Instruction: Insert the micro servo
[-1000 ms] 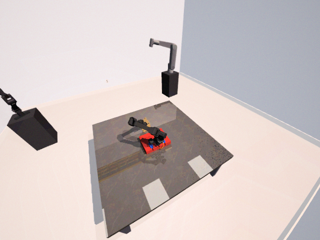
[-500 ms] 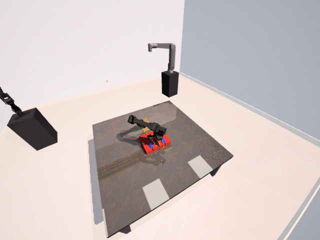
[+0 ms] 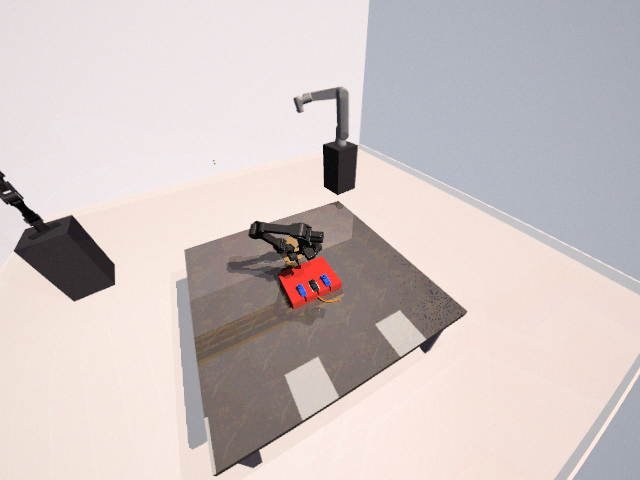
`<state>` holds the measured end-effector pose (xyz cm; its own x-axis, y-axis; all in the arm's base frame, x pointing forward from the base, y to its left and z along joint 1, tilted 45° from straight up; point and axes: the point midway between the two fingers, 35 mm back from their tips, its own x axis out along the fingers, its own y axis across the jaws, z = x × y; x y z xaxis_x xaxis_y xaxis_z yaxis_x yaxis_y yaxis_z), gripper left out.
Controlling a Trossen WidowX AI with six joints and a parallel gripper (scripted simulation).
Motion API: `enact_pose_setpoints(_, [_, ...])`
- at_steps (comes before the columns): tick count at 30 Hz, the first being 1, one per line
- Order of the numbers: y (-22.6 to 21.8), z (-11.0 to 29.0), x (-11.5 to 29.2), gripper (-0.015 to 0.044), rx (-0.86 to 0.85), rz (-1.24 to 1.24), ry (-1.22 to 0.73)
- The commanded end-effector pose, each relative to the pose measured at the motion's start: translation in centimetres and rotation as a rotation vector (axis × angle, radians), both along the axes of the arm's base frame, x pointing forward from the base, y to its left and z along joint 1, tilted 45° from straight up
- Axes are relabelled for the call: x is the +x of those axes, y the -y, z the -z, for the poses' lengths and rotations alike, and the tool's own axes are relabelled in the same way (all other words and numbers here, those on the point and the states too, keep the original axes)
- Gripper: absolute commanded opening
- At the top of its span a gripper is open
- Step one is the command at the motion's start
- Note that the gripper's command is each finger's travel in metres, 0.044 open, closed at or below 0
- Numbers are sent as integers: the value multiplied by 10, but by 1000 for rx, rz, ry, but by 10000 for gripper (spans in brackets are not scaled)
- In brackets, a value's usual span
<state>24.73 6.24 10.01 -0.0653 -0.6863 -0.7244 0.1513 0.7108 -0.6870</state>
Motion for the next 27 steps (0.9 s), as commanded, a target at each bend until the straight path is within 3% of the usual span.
enact_pose_setpoints(1, [-15, -13, 2, 440, 31, -33, 26])
enact_pose_setpoints(27, [-28, -26, 4, 440, 58, -70, 44])
